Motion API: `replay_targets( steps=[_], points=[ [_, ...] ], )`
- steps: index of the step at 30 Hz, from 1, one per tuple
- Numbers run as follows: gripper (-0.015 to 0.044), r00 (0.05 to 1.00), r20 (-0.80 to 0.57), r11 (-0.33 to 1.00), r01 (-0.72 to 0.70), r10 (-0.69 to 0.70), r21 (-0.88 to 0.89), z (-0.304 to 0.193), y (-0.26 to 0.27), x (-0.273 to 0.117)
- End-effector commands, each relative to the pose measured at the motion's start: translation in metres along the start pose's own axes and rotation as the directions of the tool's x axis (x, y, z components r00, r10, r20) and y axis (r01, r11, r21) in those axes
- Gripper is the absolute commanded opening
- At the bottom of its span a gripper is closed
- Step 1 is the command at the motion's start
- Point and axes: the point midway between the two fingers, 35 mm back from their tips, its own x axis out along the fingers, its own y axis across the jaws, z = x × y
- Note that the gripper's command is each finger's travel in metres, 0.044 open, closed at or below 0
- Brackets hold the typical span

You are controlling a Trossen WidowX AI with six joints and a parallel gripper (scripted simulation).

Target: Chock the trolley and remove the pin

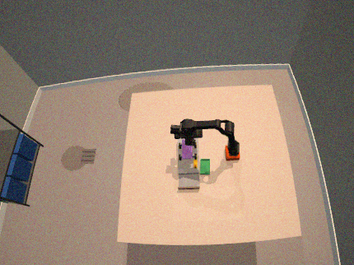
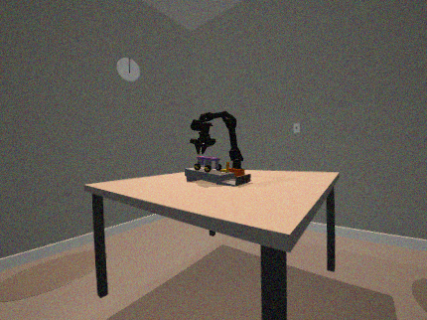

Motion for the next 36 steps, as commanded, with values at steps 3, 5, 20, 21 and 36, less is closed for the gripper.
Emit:
replay_targets(
  steps=[3, 5, 20, 21, 36],
  points=[
    [0.0190, 1.000, -0.003, 1.000, -0.005, 0.005, -0.005, 0.000, 0.001, 0.012],
    [0.0190, 1.000, -0.003, 1.000, -0.005, 0.005, -0.005, 0.000, 0.001, 0.014],
    [0.0190, 1.000, -0.003, 1.000, -0.005, 0.005, -0.005, 0.000, 0.000, 0.026],
    [0.0190, 1.000, -0.004, 1.000, -0.005, 0.005, -0.005, 0.000, 0.000, 0.028],
    [0.0190, 1.000, -0.004, 1.000, -0.005, 0.005, -0.005, -0.001, 0.001, 0.049]
  ],
)
